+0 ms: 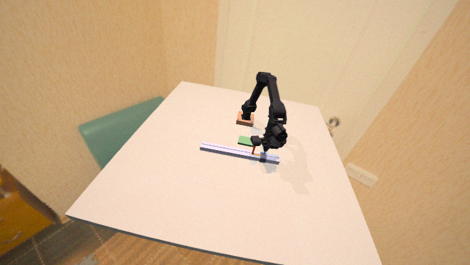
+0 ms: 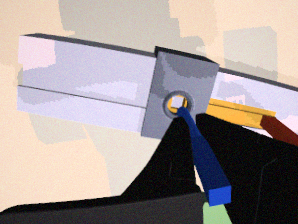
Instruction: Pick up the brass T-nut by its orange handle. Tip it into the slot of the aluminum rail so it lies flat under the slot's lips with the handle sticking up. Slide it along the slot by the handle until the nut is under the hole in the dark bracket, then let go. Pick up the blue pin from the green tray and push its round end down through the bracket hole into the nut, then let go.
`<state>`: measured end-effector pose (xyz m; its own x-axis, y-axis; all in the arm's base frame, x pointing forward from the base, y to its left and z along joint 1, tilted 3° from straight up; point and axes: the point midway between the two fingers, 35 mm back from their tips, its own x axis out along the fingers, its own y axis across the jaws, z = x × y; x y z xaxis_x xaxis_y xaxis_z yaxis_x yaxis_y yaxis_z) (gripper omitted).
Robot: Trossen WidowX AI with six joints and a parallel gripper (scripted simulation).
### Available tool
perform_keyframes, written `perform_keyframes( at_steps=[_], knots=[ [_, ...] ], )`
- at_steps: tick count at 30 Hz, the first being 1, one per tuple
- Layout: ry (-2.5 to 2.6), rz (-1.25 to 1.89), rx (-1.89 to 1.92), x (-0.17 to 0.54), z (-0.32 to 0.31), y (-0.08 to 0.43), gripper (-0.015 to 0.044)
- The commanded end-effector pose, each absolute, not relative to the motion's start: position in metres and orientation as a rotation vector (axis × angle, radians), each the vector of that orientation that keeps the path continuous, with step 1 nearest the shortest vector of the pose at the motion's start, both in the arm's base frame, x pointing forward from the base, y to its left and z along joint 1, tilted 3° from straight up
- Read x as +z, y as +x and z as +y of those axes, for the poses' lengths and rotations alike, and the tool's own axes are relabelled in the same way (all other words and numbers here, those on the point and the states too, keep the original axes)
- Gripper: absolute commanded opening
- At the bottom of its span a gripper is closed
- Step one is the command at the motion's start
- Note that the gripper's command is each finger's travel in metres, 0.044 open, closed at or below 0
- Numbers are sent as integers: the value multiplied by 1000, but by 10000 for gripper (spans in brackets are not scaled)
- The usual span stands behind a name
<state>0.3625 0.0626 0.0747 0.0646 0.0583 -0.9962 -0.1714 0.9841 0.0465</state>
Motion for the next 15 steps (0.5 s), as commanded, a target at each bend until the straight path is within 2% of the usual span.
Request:
perform_keyframes(
  at_steps=[1,15],
  knots=[
    [-92,1493,173,73,62,363,-150],
    [-92,1493,173,65,62,361,-150]
  ],
)
